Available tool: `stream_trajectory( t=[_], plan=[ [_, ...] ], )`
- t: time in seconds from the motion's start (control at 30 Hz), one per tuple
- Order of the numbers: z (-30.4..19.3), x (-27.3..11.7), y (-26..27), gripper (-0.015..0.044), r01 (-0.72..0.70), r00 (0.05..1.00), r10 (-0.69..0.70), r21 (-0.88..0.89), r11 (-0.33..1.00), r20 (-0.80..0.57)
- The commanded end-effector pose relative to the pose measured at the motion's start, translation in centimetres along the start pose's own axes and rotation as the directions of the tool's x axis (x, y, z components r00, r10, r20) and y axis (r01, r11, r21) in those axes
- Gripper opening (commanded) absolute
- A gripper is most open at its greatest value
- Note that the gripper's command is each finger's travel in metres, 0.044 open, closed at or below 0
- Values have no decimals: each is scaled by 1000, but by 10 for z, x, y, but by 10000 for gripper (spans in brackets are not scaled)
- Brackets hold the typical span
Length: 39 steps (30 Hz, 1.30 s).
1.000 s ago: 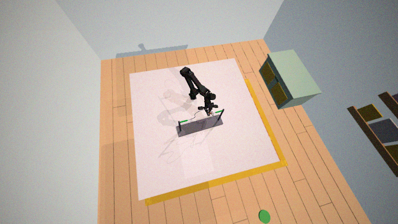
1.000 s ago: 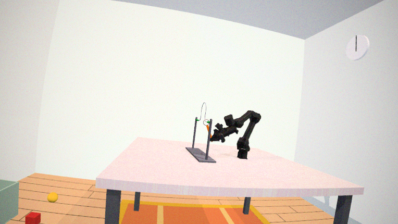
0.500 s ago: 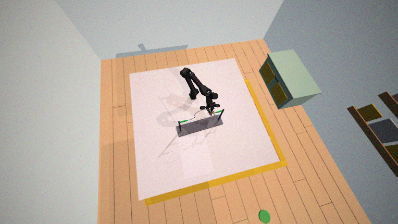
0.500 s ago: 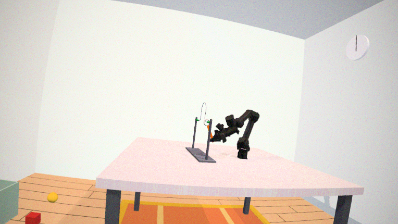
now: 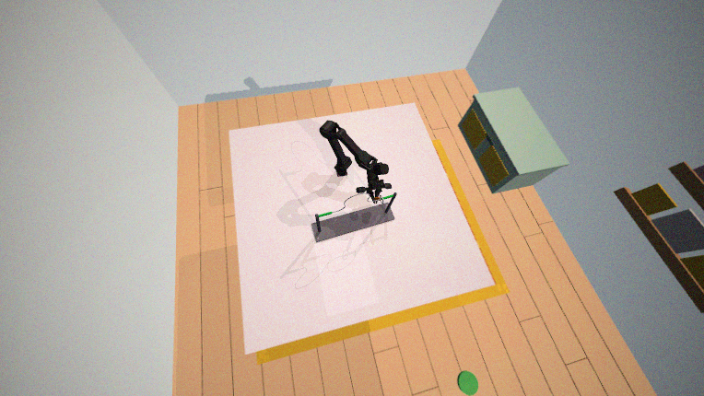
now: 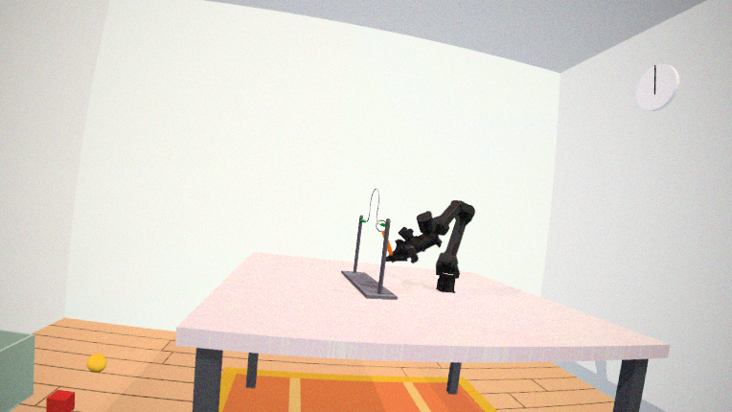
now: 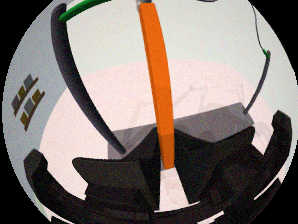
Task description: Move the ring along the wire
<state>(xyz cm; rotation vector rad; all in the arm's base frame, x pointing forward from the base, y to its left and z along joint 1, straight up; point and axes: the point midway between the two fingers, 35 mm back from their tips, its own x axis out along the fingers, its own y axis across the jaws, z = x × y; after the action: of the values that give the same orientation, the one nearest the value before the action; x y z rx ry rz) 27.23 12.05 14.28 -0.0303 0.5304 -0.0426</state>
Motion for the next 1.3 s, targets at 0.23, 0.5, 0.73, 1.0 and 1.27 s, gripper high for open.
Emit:
stream_trajectory(
  t=[0.23,0.5,0.73,1.0,1.27],
  plan=[
    [3,-2,12,-150,4,1000,-4,8,1000,11],
    [1,-1,16,-150,4,1000,-4,8,1000,12],
    [-7,4,16,-150,4,1000,-4,8,1000,12],
    [-7,4,16,-150,4,1000,-4,8,1000,12],
    [-7,4,16,-150,4,1000,-4,8,1000,12]
  ],
)
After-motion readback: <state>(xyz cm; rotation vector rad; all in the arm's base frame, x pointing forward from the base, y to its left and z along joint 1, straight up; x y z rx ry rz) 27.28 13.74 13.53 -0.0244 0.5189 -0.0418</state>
